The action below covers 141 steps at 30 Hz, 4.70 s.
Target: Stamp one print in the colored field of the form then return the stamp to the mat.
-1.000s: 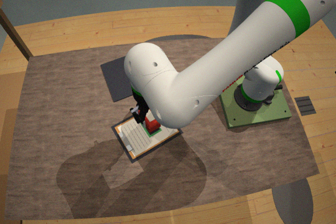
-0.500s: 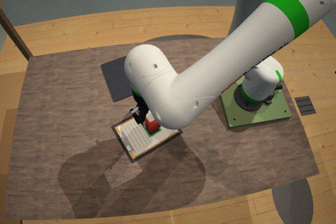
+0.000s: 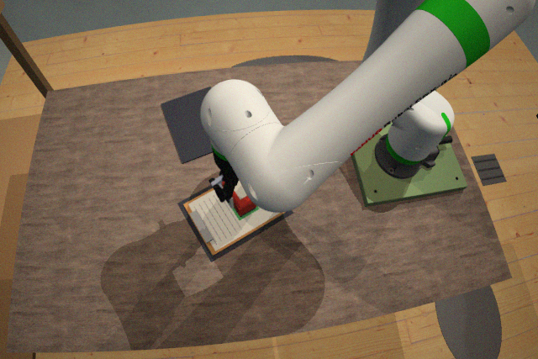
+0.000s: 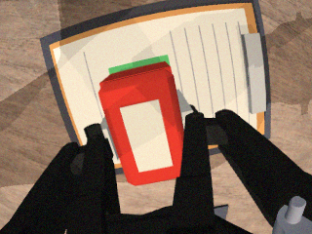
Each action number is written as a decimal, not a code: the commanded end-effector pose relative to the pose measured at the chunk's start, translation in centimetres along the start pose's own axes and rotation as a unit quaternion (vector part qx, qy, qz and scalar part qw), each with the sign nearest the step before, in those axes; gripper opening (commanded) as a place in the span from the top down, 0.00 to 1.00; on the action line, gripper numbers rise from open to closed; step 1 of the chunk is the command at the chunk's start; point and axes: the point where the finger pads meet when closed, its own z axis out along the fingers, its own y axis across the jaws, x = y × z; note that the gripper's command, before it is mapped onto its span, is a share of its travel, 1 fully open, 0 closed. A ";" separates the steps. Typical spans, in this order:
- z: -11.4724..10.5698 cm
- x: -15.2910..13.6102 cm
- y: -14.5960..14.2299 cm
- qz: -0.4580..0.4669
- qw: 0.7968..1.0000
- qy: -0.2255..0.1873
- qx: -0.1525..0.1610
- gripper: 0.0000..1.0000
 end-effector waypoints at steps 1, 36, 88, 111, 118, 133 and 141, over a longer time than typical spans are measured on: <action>0.3 0.0 0.0 0.000 1.000 0.000 0.000 0.79; -2.2 0.0 0.0 0.000 1.000 0.000 0.000 0.79; -6.0 -28.5 -1.8 0.169 0.986 0.000 0.000 0.79; -5.7 -35.1 -1.9 0.169 0.986 0.000 0.000 0.79; -5.7 -34.2 -1.9 0.169 0.986 0.000 0.000 0.79; -6.0 -28.3 -1.7 0.169 0.986 0.000 0.000 0.79; -6.0 -28.3 -1.7 0.169 0.986 0.000 0.000 0.79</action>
